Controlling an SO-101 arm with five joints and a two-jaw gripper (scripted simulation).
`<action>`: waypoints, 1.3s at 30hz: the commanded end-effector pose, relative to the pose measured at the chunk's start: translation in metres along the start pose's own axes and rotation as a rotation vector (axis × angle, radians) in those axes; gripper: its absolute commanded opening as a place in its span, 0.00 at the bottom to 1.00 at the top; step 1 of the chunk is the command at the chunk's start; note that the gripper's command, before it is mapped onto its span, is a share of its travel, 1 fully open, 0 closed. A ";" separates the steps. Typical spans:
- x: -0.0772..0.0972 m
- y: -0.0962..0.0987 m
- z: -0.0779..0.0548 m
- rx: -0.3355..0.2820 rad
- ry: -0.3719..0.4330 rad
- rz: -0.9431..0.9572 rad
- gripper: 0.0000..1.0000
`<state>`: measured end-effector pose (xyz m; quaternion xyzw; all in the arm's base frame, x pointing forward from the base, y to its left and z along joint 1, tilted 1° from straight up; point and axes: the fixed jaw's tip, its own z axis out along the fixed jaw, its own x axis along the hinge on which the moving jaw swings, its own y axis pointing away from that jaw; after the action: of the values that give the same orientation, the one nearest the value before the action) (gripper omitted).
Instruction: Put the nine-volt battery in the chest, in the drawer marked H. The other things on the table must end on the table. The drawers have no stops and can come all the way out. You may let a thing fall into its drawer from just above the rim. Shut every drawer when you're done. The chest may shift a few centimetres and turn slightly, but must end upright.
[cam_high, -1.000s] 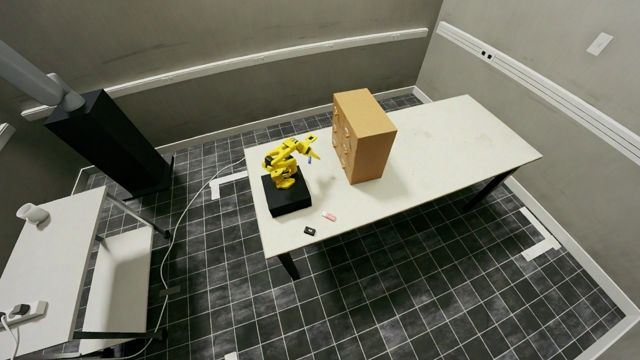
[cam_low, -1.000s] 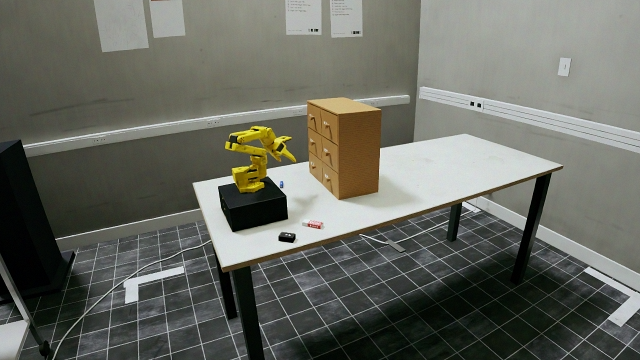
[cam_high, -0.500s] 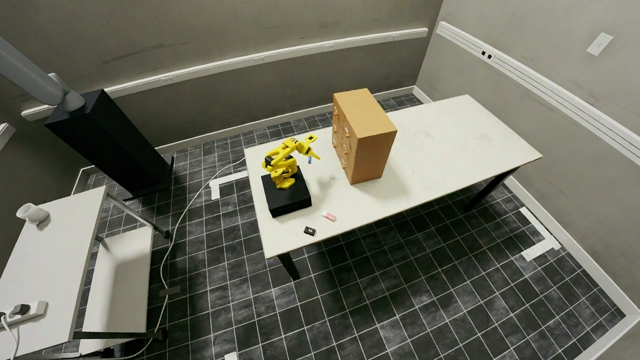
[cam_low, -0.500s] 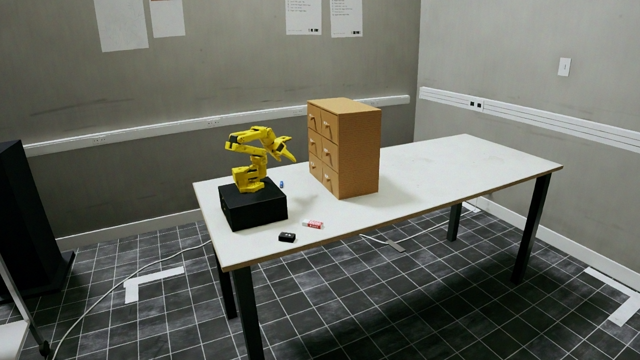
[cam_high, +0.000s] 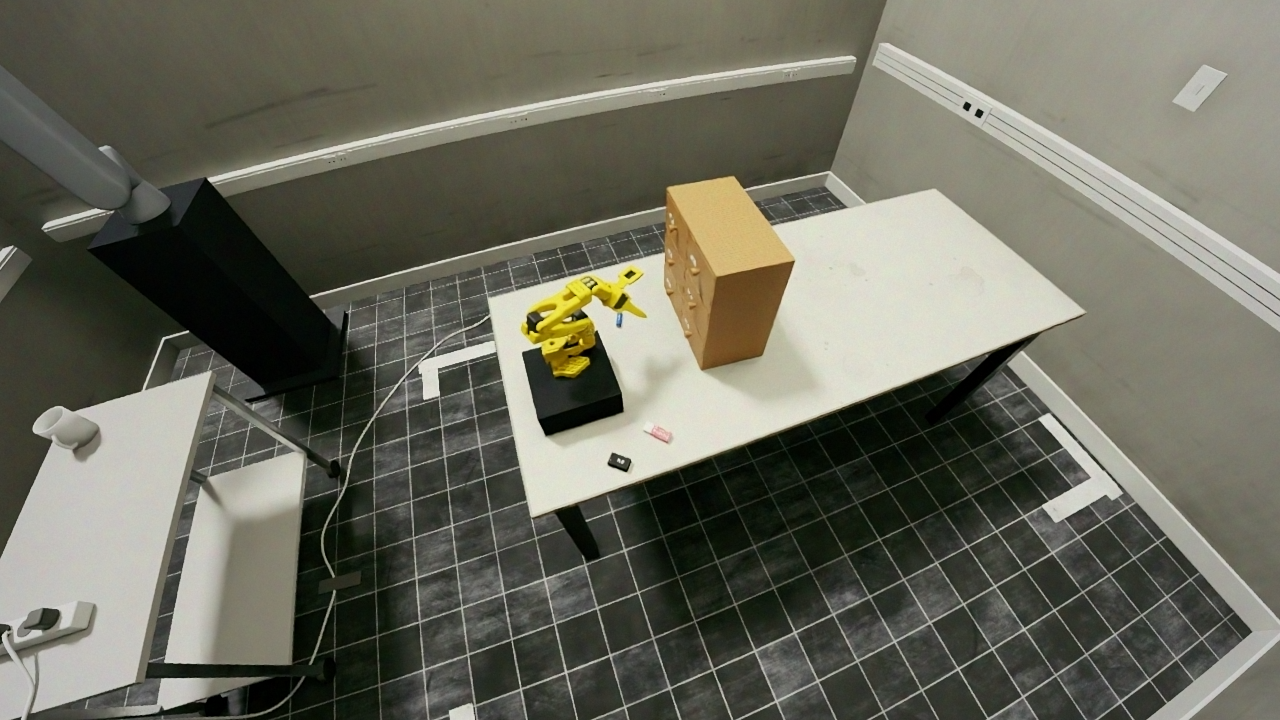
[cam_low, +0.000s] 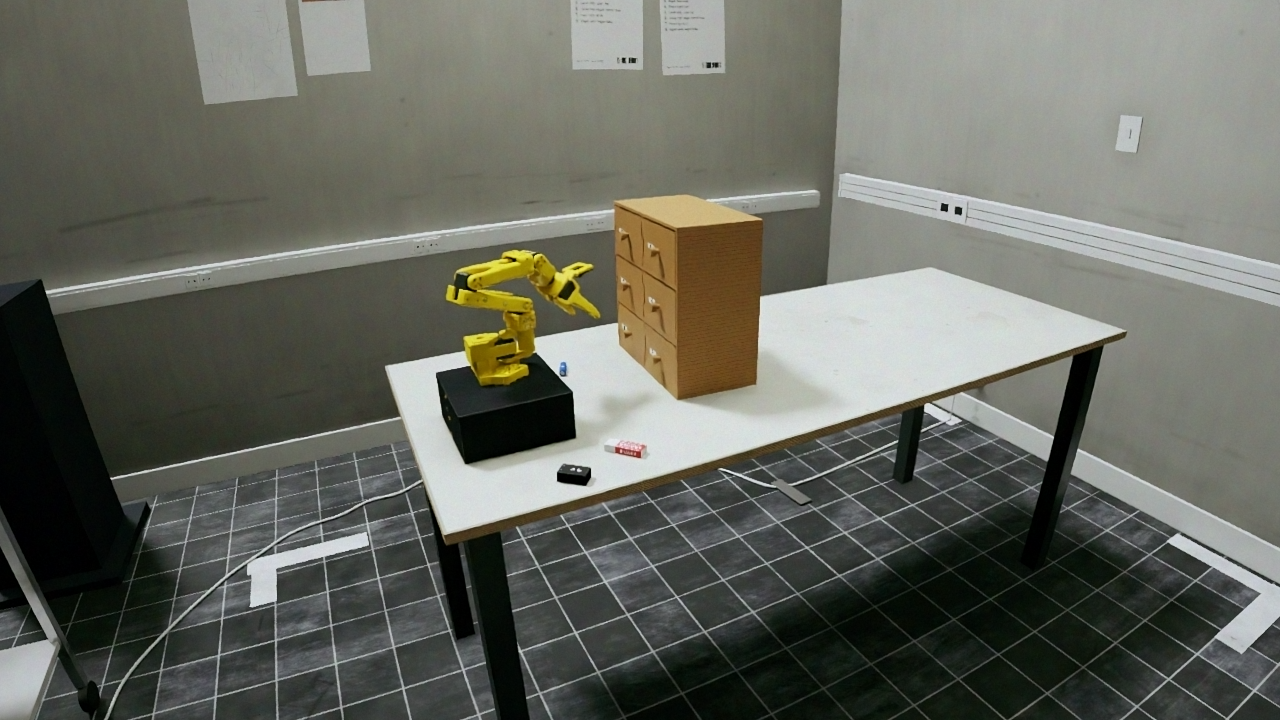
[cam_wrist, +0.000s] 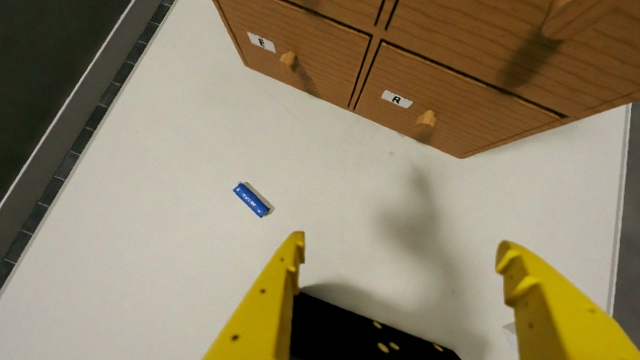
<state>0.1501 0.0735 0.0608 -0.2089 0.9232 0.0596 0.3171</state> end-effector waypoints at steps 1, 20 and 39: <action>-0.026 -0.020 -0.006 0.071 -0.139 0.098 0.41; -0.066 -0.071 -0.037 0.260 -0.413 0.269 0.25; -0.072 -0.086 0.005 0.273 -0.413 0.275 0.21</action>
<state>0.2296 0.0232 0.1135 -0.0260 0.8572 0.0188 0.5141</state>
